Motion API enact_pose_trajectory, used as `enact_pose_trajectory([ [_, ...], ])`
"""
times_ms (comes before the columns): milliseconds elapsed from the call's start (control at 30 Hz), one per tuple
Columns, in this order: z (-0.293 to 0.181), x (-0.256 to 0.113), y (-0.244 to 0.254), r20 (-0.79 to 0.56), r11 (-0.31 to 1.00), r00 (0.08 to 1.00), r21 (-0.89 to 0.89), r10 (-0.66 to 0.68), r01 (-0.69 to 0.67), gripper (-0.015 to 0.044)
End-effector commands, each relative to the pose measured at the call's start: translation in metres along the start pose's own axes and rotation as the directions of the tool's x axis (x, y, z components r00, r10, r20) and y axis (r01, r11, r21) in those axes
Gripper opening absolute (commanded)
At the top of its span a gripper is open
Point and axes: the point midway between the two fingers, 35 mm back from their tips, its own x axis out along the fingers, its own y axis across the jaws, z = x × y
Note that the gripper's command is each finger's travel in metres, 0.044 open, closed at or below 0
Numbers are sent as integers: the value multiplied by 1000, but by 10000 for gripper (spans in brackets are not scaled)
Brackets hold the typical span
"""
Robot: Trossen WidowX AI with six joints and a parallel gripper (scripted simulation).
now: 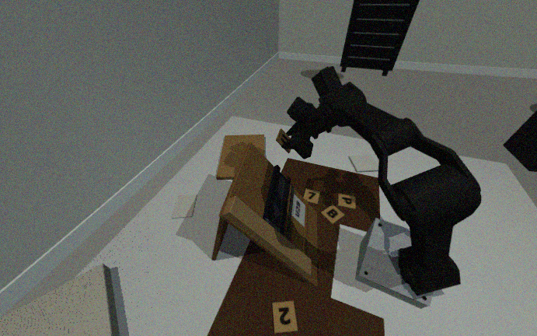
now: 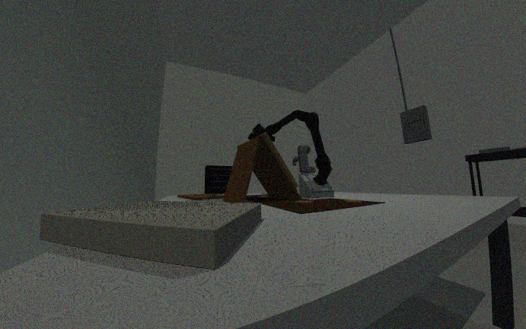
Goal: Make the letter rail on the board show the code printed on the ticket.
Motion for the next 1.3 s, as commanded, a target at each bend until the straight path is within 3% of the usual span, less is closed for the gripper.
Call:
enact_pose_trajectory([
  [0, -23, 0, -12, 14, 998, 998, -2, 55, -55, 0],
  [267, -59, -3, -29, 72, 990, 988, -11, 138, -137, 0],
  [867, -56, 46, -22, 75, 990, 987, -12, 142, -141, 0],
  [1267, -56, 46, -22, 76, 990, 987, -12, 142, -141, 0],
])
